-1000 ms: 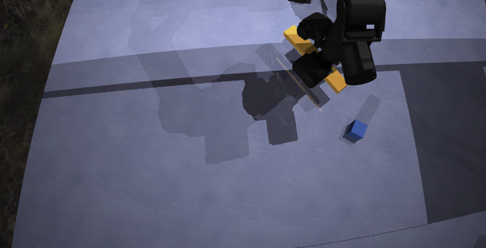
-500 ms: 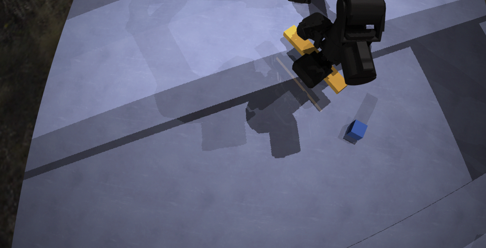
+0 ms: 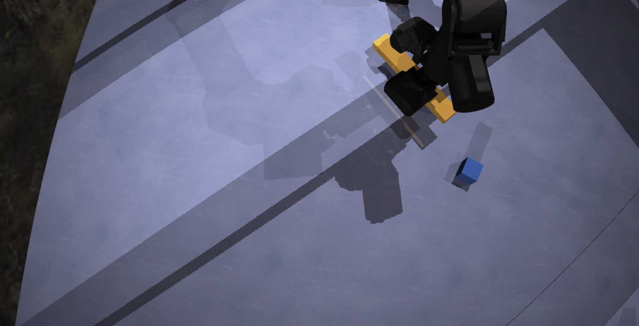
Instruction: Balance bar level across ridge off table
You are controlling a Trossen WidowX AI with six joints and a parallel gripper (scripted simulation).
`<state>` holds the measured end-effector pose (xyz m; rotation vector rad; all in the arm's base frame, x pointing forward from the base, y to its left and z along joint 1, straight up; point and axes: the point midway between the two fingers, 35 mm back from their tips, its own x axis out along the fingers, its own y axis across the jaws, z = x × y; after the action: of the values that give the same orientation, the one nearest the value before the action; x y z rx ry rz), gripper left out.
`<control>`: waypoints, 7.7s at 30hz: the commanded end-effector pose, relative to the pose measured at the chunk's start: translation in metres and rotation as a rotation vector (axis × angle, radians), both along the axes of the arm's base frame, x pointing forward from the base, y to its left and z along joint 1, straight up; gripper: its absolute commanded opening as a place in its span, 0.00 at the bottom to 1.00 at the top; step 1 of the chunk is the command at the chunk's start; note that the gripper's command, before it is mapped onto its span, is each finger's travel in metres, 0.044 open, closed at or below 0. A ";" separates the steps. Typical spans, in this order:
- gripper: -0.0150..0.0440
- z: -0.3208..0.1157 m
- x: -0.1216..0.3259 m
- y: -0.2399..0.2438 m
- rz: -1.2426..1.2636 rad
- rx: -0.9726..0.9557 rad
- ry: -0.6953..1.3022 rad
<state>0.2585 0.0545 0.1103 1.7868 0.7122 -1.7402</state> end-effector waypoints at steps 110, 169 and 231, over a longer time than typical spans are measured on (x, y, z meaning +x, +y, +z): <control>0.25 -0.008 0.000 0.001 0.003 0.004 0.001; 0.54 -0.007 0.000 0.001 0.002 0.003 -0.002; 1.00 0.001 0.002 0.001 0.001 0.003 -0.002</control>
<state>0.2585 0.0550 0.1040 1.7873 0.7155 -1.7394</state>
